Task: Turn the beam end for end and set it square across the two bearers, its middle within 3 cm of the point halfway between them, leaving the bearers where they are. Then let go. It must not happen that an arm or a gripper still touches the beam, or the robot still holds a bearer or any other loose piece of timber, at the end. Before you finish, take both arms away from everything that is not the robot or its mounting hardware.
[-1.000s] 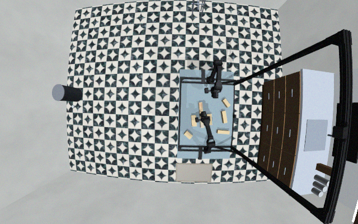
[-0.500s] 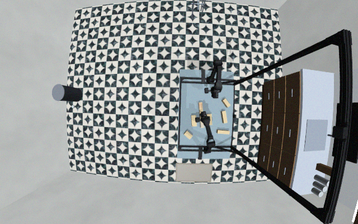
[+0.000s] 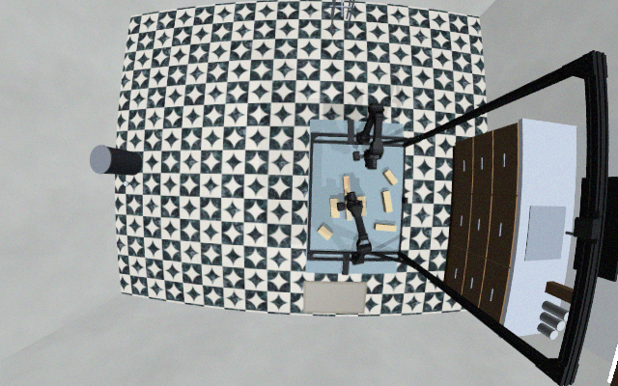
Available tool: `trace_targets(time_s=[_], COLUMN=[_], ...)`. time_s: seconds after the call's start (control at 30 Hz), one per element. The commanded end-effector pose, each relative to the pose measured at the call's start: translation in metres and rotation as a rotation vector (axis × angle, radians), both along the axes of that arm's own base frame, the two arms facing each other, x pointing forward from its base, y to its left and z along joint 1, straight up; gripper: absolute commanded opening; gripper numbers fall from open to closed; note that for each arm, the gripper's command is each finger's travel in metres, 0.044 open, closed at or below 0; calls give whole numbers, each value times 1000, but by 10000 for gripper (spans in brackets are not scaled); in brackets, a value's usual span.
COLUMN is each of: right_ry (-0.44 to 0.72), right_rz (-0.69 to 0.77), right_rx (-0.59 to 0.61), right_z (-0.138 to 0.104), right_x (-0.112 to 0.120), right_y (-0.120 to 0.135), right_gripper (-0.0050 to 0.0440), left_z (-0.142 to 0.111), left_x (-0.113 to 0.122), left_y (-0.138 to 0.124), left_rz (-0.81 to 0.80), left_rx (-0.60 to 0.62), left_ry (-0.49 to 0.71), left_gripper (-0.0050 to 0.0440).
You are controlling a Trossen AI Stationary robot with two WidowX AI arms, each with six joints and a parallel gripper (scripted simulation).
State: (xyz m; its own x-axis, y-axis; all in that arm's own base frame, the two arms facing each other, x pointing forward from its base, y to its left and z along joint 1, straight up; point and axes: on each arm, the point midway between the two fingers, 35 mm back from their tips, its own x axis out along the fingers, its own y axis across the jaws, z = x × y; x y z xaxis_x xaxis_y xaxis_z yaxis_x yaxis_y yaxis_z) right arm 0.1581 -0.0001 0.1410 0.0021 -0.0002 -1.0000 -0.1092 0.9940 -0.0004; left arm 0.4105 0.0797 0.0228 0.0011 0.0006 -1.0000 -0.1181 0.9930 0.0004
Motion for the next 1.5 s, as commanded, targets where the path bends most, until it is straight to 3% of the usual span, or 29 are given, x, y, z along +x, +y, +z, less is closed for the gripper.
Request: trace_targets(time_s=[0.0,0.2,1.47], right_ry=[2,2,2], right_rz=[-5,-5,-5], right_rx=[0,0,0], right_z=[0,0,0], right_x=[-1,-1,-1], right_y=[0,0,0], right_gripper=[440,440,440], left_z=[0,11,50], left_x=[0,0,-8], left_y=[0,0,-2], left_rz=[3,3,3], left_rx=[-1,-1,-1], left_ry=[1,1,1], left_gripper=[131,0,0])
